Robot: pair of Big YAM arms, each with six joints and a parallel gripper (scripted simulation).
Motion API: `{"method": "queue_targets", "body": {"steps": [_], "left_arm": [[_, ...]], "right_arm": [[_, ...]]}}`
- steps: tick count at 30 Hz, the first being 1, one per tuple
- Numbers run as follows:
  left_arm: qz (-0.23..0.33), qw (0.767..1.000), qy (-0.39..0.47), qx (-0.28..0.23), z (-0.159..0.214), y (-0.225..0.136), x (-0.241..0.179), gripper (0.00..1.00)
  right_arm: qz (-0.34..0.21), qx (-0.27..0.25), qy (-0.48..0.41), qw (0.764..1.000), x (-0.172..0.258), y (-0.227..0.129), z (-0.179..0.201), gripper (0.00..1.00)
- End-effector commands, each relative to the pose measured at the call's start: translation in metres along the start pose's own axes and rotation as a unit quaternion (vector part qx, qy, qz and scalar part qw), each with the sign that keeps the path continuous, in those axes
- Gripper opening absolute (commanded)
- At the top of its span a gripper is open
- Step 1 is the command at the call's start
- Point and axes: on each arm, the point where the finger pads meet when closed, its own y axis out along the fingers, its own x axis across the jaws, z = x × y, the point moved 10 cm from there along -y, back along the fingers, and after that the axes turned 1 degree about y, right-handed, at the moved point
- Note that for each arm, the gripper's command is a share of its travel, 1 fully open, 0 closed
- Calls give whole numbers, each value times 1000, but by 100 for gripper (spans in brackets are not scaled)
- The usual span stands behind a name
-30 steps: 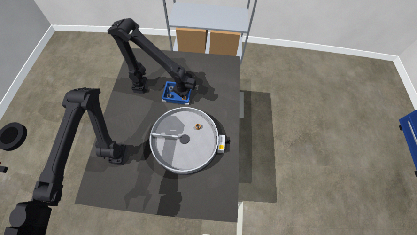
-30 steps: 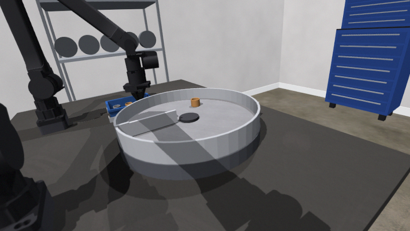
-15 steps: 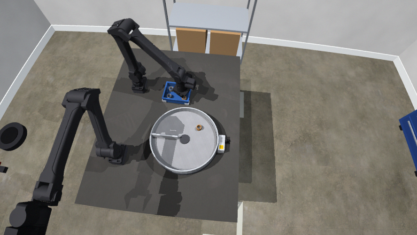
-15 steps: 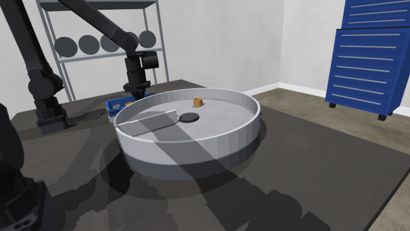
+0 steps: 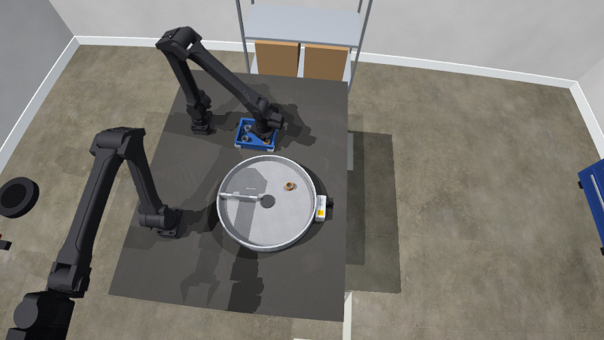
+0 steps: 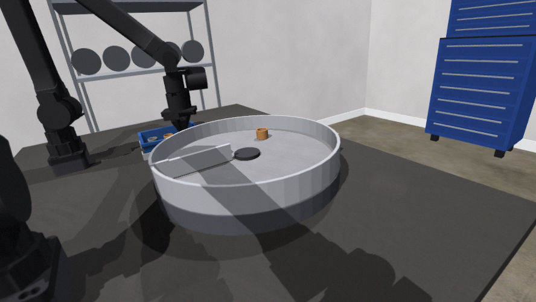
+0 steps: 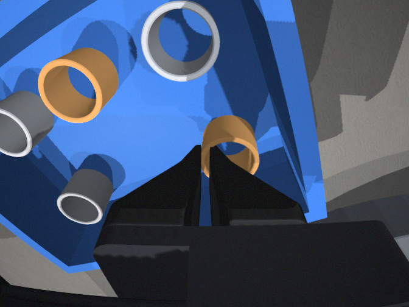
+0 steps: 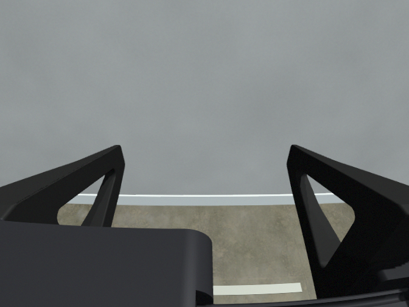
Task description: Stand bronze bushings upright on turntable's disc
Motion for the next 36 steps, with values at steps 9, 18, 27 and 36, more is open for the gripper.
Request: {"method": "queue_targets", "body": {"steps": [9,18,27,36], "left_arm": [[30,1000,1,-6,-5,-28,-17,0],[31,999,1,-6,-5,-61,-16,0],[32,999,1,-7,-4,-97,-15,0],[34,999,1,-7,-4,-134,-13,0]], "right_arm": [[2,-47,-5,999,0,1,-41,100],[2,-47,-5,999,0,1,-41,100],[2,-47,-5,999,0,1,-41,100],[2,-47,-5,999,0,1,-41,100]]}}
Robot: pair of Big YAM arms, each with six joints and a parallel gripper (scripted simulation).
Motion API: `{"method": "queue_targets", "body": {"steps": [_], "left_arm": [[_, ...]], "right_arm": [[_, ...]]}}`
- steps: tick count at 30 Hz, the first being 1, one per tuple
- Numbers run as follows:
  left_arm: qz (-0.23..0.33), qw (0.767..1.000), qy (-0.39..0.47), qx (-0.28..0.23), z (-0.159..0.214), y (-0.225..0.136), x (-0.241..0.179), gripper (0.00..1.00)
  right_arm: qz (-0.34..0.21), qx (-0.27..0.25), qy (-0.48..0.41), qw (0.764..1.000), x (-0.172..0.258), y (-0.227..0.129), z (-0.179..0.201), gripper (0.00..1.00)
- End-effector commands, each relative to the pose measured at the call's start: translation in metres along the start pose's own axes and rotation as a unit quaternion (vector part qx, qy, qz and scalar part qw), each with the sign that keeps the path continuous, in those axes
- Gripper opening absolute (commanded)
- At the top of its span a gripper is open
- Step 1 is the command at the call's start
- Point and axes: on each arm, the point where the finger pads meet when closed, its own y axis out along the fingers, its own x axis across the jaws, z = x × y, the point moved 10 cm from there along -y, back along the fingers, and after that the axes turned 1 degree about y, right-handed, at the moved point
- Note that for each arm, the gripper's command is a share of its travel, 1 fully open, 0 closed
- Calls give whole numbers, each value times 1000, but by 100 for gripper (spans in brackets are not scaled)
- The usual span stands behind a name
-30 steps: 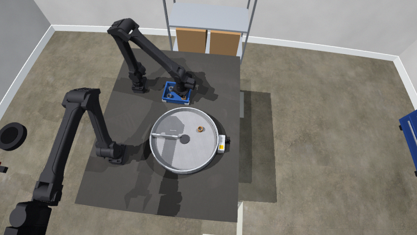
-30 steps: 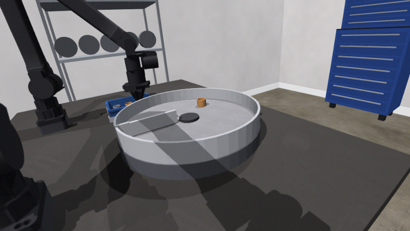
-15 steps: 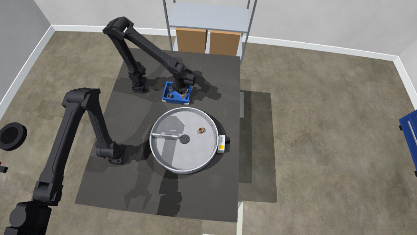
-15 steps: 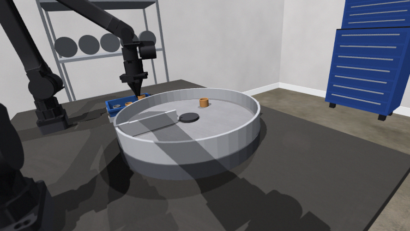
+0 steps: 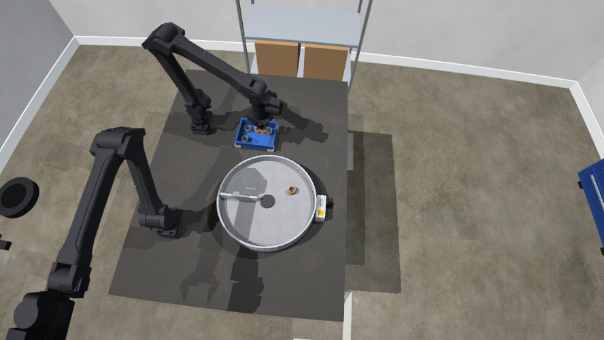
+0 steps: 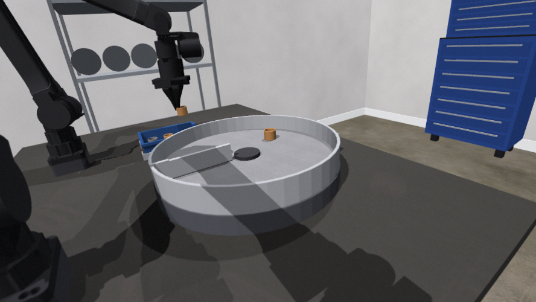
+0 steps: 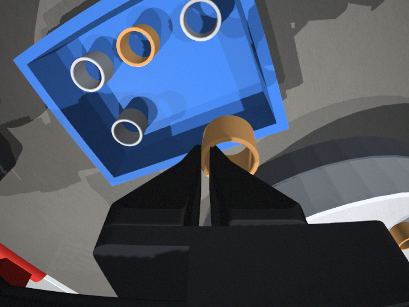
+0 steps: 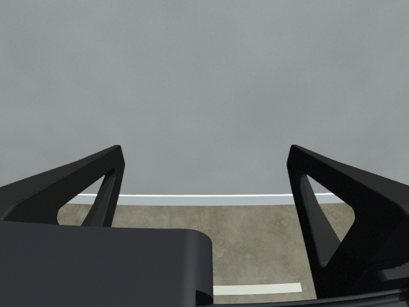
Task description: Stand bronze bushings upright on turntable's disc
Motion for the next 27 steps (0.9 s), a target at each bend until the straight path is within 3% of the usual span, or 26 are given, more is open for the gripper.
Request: {"method": "queue_targets", "body": {"steps": [1,18,27], "left_arm": [[39,999,1,-8,-5,-39,-17,0],[37,999,1,-8,-5,-45,-19,0],[30,1000,0,-5,13,-38,-28,0]], "right_arm": [[2,-47,-5,999,0,1,-41,100],[2,-47,-5,999,0,1,-41,100],[2,-47,-5,999,0,1,-41,100]]}}
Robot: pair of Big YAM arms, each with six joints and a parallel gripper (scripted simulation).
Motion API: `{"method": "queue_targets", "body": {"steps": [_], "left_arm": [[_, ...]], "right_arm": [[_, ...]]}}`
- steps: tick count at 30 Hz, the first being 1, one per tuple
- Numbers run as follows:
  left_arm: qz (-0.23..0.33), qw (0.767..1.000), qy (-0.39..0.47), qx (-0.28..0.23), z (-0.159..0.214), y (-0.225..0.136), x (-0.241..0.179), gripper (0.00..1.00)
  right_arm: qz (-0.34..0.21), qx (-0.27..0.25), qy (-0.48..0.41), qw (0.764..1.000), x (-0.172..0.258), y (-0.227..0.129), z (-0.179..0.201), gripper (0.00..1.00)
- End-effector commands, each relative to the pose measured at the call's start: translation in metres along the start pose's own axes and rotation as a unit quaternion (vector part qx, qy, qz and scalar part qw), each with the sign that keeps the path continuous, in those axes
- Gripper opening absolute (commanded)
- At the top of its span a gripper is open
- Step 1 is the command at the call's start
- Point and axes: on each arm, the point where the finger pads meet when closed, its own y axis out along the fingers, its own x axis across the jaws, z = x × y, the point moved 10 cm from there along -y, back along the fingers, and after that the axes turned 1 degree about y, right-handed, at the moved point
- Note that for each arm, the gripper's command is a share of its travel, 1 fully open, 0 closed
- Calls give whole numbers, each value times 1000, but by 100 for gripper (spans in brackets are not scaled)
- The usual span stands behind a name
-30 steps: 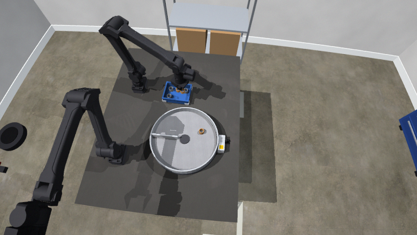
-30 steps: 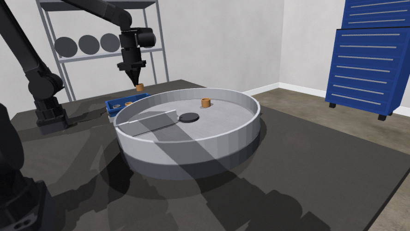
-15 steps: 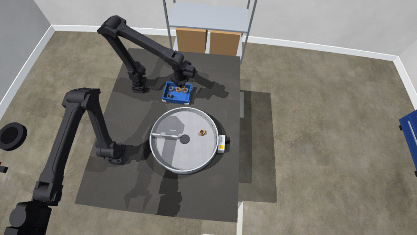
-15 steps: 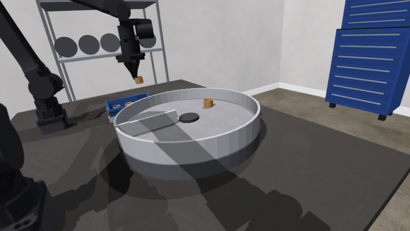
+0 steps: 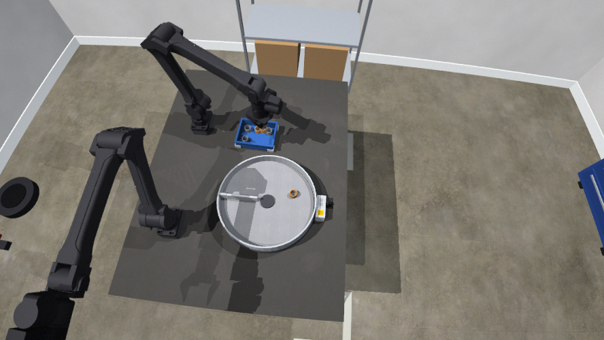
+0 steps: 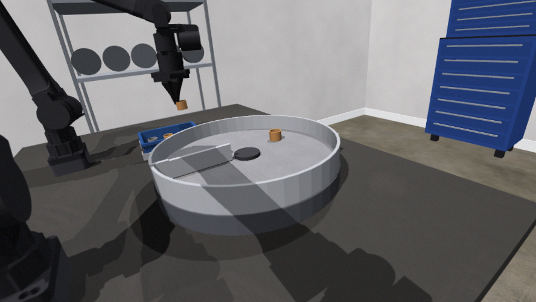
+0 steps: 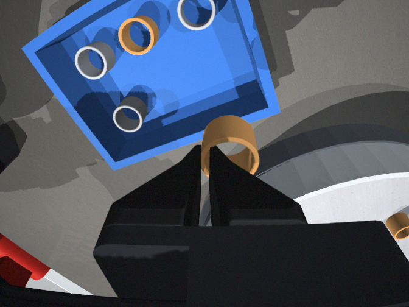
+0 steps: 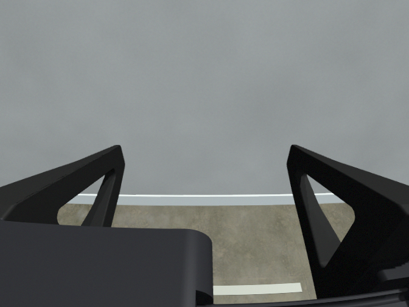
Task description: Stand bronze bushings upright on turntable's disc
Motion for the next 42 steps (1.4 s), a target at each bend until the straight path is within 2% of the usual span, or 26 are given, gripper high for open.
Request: {"method": "queue_targets", "body": {"steps": [1,6,12,14,20,24,27,31,32,42], "left_arm": [[28,1000,-1,-4,12,-19,-27,0],[32,999,-1,-3,50,-19,-43,0],[28,1000,-1,0,116,-18,-67,0],[28,1000,-1,0,116,-18,-67,0],[22,1000,-1,2,182,-18,-91,0],[22,1000,-1,2,211,-18,-102,0],[21,1000,-1,3,219,-18,-106,0],[23,1000,-12,3,211,-19,-109,0],[39,999,-12,8,210,-34,-105,0],[38,999,-3,9,217,-29,-106,0]], "right_arm": [[2,-47,-5,999,0,1,-41,100],[2,-47,-5,999,0,1,-41,100],[2,-47,-5,999,0,1,-41,100],[2,-47,-5,999,0,1,-41,100],[2,-47,-5,999,0,1,-41,100],[2,-47,-5,999,0,1,-41,100],[2,-47,-5,999,0,1,-41,100],[2,-47,-5,999,0,1,-41,100],[2,-47,-5,999,0,1,-41,100],[2,-47,-5,999,0,1,-41,100]]}}
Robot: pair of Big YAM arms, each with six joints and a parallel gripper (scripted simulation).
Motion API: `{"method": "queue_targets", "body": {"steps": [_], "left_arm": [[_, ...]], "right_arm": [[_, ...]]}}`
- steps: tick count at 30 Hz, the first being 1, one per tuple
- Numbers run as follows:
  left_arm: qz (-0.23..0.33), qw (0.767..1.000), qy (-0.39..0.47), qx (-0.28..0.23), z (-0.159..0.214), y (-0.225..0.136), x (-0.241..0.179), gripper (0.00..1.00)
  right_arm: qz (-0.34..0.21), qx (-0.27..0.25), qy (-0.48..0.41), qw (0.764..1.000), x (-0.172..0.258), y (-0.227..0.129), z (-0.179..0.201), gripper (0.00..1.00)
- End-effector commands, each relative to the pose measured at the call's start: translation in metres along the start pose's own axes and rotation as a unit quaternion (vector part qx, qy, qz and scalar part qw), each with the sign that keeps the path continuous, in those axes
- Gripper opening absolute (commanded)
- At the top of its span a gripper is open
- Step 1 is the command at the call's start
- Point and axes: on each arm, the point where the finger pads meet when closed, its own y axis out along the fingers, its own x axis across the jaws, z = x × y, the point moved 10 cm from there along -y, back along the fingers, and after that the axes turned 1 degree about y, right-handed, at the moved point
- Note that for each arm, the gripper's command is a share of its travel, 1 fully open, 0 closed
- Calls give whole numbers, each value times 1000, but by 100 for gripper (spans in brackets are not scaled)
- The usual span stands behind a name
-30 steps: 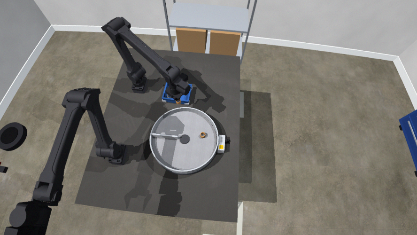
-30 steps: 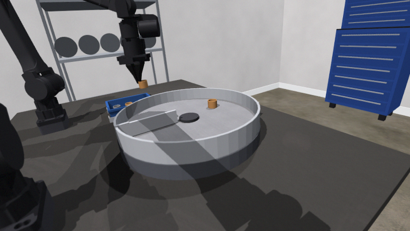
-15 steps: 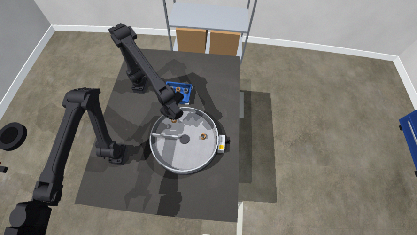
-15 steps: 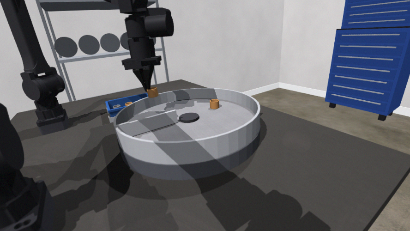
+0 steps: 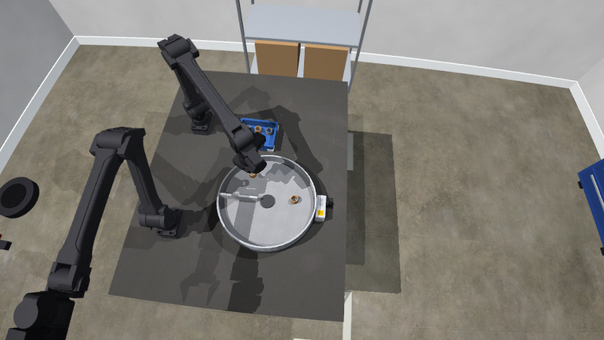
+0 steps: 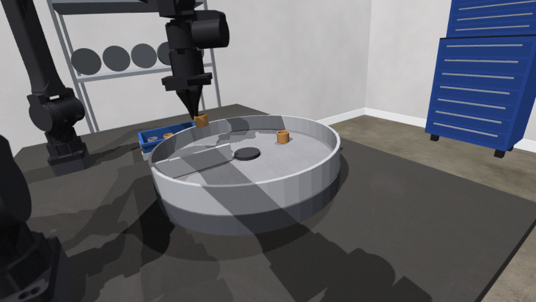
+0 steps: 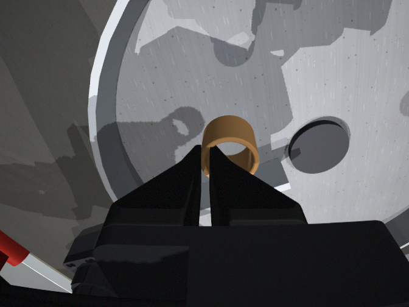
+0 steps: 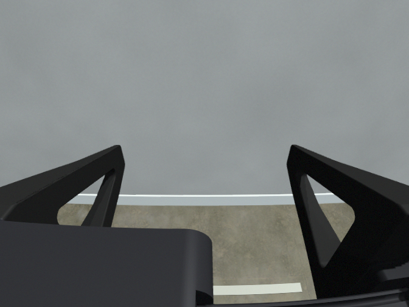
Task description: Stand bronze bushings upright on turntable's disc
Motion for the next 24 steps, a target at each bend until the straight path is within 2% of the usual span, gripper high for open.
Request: {"method": "queue_targets", "body": {"steps": [1,24], "left_arm": [[39,999,-2,10,7,-29,-16,0],[32,999,-2,8,11,-16,-20,0]], "right_arm": [[2,-47,-5,999,0,1,-41,100],[2,-47,-5,999,0,1,-41,100]]}}
